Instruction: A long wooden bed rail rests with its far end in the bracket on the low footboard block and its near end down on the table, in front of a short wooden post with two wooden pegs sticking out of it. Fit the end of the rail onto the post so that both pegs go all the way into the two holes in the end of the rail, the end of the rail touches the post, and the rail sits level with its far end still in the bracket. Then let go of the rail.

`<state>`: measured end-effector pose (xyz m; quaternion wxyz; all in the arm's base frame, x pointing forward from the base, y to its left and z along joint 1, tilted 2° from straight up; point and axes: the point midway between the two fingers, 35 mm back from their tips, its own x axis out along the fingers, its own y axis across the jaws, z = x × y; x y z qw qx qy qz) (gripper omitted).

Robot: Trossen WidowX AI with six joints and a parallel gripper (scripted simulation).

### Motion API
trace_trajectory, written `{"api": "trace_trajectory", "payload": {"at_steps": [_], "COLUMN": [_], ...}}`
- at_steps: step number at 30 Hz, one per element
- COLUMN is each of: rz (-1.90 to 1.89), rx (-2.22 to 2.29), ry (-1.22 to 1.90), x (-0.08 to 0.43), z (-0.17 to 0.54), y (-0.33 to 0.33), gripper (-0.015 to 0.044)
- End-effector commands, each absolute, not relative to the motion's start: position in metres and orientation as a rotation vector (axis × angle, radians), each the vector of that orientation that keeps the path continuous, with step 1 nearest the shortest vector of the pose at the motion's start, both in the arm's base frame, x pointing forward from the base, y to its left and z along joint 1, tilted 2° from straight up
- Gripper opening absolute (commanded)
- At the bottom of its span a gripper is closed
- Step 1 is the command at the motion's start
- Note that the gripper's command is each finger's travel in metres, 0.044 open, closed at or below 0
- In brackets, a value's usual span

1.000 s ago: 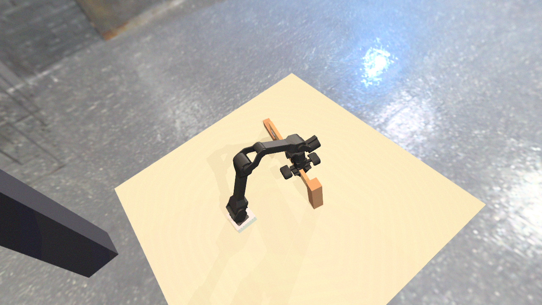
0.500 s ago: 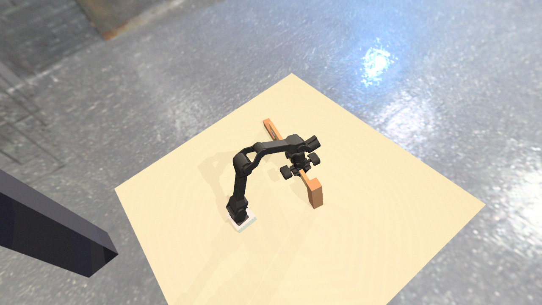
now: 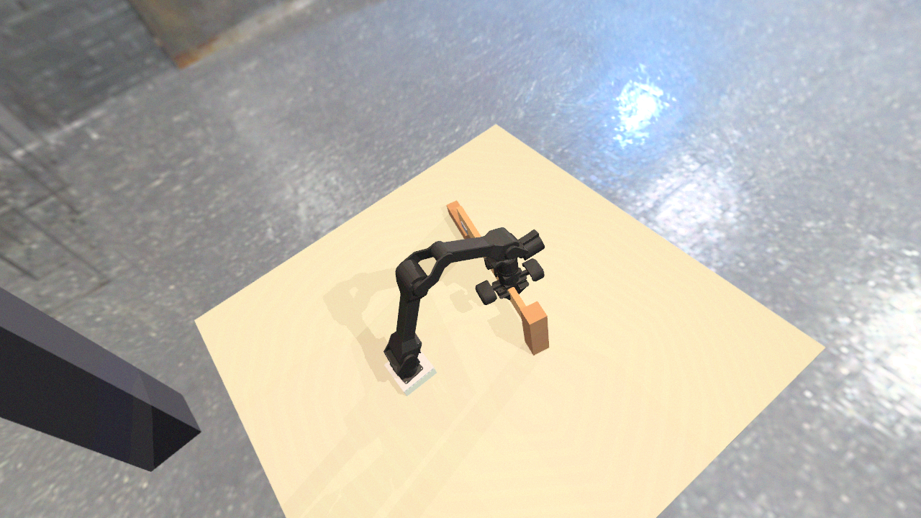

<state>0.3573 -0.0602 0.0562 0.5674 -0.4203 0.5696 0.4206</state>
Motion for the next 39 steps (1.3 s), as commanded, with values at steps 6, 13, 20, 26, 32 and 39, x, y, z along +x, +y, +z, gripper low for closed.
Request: {"api": "trace_trajectory", "payload": {"at_steps": [6,13,20,26,32,39], "rz": [0.989,0.989,0.989,0.989,0.989,0.989], "rx": [-0.986,-0.986,-0.986,-0.986,-0.986,-0.986], "ry": [1.335,1.335,1.335,1.336,1.336,1.336], "x": [0.357,0.356,0.356,0.355,0.355,0.354], "z": [0.057,0.056,0.056,0.056,0.057,0.057], "y": [-0.061,-0.063,-0.065,-0.067,-0.069,-0.071], "gripper": [0.0000,0.0000,0.0000,0.0000,0.0000,0.0000]}}
